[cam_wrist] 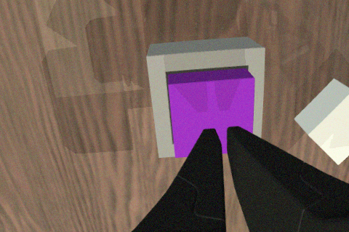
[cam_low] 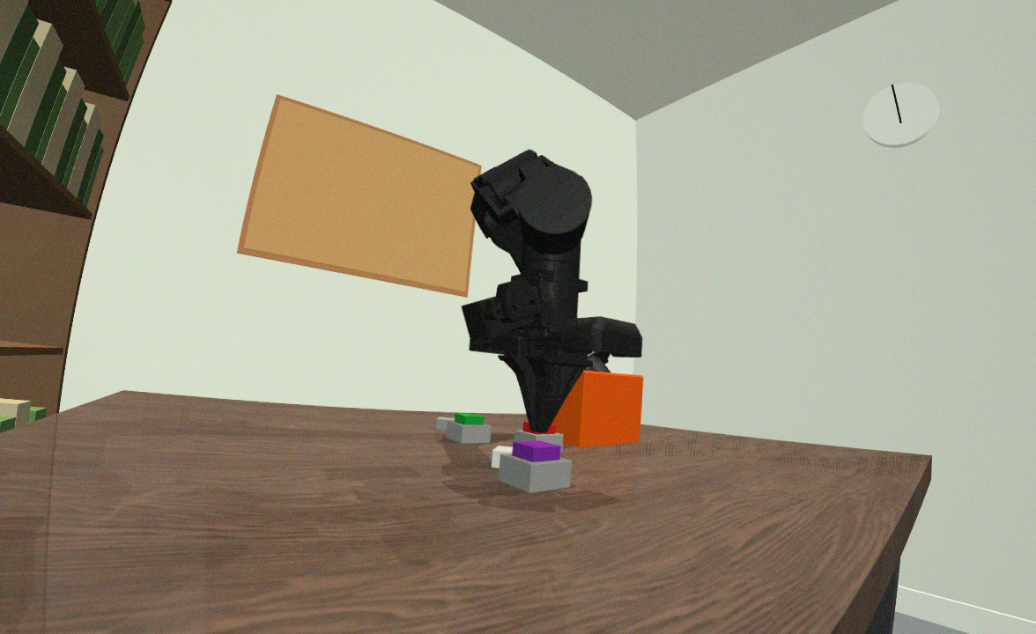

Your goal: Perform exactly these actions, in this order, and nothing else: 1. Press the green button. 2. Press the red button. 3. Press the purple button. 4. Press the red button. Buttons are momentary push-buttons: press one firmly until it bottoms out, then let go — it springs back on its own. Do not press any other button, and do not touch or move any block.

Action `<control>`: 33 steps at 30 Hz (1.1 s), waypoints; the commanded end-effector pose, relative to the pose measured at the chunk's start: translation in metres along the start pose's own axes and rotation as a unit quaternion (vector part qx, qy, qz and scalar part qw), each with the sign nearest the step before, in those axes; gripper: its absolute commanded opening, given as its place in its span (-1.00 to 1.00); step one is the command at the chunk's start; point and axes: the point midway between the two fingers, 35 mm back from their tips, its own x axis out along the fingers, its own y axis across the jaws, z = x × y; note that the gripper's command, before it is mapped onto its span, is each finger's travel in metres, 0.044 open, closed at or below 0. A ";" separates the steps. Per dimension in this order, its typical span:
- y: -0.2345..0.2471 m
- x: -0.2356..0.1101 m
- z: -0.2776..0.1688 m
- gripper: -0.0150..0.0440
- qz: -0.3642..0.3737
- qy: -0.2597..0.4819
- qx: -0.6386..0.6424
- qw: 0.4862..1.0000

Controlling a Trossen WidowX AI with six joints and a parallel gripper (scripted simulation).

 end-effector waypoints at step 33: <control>-0.143 -0.073 -0.124 -0.42 0.001 0.003 -0.001 1.000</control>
